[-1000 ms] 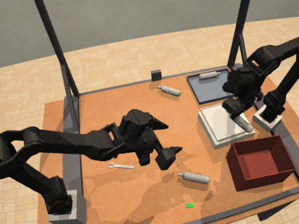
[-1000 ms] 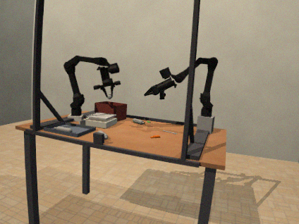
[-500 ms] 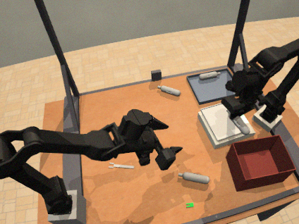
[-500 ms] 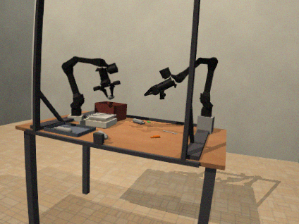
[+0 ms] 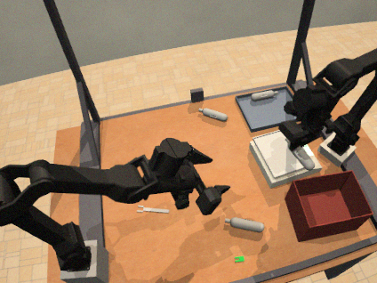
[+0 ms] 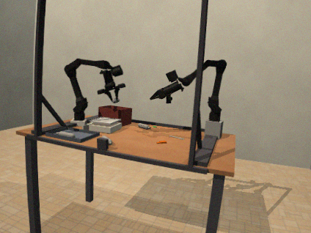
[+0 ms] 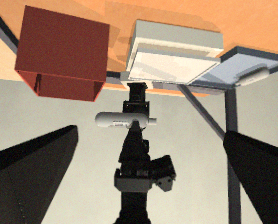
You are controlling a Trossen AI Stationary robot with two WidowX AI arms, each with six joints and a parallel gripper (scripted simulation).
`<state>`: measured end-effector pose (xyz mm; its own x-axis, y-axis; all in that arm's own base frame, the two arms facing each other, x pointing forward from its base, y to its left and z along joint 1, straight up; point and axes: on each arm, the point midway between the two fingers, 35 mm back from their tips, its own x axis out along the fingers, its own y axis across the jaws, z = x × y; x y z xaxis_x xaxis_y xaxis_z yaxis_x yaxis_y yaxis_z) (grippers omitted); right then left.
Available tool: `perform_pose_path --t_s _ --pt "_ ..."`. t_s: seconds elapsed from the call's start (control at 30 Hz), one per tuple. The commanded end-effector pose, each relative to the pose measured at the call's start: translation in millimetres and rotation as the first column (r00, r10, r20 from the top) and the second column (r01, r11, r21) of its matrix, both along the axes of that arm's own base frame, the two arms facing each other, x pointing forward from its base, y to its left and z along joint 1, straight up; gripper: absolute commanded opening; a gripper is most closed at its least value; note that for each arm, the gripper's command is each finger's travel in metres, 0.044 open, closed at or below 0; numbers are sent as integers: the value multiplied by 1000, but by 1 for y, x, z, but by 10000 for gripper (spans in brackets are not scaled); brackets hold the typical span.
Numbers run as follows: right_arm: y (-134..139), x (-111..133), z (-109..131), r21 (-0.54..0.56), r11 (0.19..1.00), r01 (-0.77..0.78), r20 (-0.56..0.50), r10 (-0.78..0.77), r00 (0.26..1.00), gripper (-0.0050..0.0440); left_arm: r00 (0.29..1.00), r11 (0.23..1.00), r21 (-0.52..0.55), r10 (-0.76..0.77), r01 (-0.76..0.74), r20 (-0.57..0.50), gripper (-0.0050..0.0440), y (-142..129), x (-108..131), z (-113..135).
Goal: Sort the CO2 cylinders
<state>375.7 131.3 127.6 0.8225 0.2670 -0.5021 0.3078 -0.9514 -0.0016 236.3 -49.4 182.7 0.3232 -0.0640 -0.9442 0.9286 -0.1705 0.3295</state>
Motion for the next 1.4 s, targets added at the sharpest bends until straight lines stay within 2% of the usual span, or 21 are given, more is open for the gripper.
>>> perform_pose_path --t_s 0.0,0.13,0.2,0.4,0.57,1.17,1.37 --pt "0 3 8 6 1000 1 21 -1 1000 440 999 1000 -9 18 -18 32 -50 -2 19 10" --pt "0 3 8 6 1000 1 21 -1 1000 440 999 999 -11 33 -32 40 -50 -9 53 4" --pt "0 3 8 6 1000 1 21 -1 1000 440 999 999 -11 33 -32 40 -50 -9 53 4" --pt "0 3 8 6 1000 1 21 -1 1000 440 999 1000 -10 5 -5 37 -50 -20 98 -14" --pt "0 3 8 6 1000 1 21 -1 1000 440 999 1000 -7 -5 5 36 -50 -25 118 -25" --pt "0 3 8 6 1000 1 21 -1 1000 440 999 1000 -6 -6 6 34 -50 -26 124 -25" --pt "3 15 9 6 1000 2 25 -2 1000 440 999 1000 -7 -6 6 37 -50 -26 124 -24"
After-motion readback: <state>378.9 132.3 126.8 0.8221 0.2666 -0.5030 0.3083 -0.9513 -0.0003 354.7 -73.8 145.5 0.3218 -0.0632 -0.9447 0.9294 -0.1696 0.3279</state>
